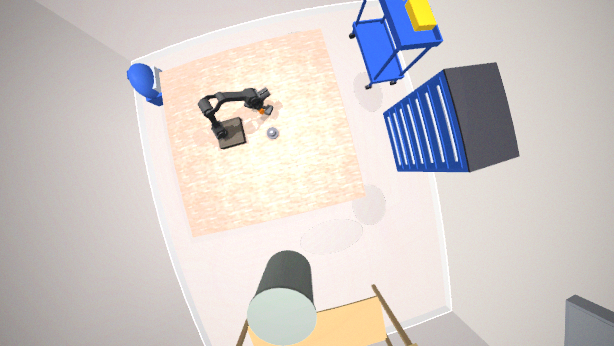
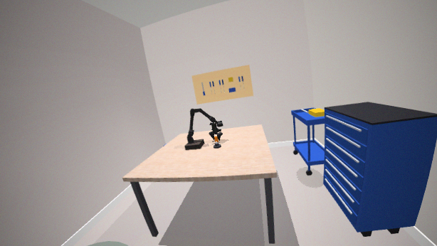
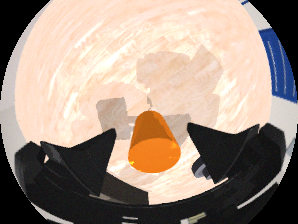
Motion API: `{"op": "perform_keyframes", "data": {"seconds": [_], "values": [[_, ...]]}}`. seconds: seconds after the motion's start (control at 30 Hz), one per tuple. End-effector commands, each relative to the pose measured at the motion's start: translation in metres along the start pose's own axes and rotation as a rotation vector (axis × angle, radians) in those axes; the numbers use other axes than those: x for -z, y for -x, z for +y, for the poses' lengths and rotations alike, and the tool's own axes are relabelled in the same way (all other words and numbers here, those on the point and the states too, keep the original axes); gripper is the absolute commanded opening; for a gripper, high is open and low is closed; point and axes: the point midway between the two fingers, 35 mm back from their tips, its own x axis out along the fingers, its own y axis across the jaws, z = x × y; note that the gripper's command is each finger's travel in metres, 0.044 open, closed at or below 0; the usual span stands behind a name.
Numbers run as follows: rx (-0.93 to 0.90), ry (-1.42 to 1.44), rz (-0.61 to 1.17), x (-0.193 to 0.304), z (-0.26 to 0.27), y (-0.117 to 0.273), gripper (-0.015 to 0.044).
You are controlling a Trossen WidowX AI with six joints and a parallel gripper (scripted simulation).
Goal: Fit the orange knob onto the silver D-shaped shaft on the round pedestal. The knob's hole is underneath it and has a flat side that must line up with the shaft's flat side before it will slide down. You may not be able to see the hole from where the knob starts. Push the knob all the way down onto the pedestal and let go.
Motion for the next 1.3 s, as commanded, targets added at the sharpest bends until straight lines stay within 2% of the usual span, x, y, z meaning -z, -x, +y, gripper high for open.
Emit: {"op": "perform_keyframes", "data": {"seconds": [0.0, 0.03, 0.4, 0.57, 0.73, 1.27], "values": [[-0.006, 0.003, 0.003, 0.001, 0.002, -0.007, 0.044], [-0.006, 0.003, 0.003, 0.001, 0.002, -0.008, 0.044], [-0.006, 0.003, 0.003, 0.001, 0.002, -0.008, 0.0151], [-0.006, 0.003, 0.003, 0.001, 0.002, -0.008, 0.0118], [-0.012, -0.016, -0.001, 0.002, 0.003, -0.007, 0.0], [-0.018, -0.037, -0.005, -0.004, 0.0, 0.034, 0.0]]}}
